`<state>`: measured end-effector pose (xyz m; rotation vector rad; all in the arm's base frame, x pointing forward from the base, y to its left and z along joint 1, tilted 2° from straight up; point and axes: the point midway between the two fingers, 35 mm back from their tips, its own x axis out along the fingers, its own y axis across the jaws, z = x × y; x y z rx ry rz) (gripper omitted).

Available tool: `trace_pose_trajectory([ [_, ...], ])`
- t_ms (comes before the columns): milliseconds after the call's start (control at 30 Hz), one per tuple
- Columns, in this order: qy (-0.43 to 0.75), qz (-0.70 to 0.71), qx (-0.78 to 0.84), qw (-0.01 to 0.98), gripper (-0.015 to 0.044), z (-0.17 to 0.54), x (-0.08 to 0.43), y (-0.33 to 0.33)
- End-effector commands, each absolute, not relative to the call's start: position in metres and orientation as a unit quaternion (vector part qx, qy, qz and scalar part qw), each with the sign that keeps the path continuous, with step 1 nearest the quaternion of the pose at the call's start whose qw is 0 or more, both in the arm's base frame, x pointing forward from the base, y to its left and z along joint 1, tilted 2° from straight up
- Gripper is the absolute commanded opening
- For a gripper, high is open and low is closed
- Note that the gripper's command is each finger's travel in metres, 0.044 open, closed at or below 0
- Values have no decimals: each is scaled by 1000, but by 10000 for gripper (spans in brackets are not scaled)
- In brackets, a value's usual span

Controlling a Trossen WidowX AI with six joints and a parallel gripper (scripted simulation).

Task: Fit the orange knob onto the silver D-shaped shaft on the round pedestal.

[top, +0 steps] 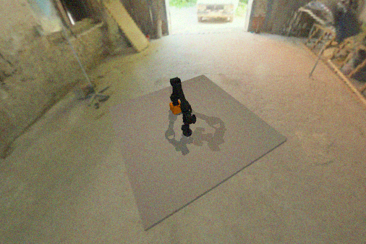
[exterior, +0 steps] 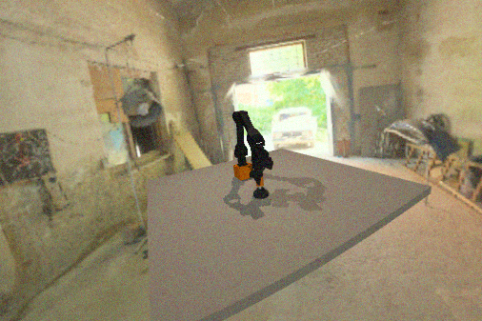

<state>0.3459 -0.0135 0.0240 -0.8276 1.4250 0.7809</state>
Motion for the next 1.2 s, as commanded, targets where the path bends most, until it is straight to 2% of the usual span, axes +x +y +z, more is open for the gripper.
trace_pose_trajectory([
  [0,621,323,-349,623,0,29,347,-13],
  [1167,621,323,-349,623,0,22,346,-13],
])
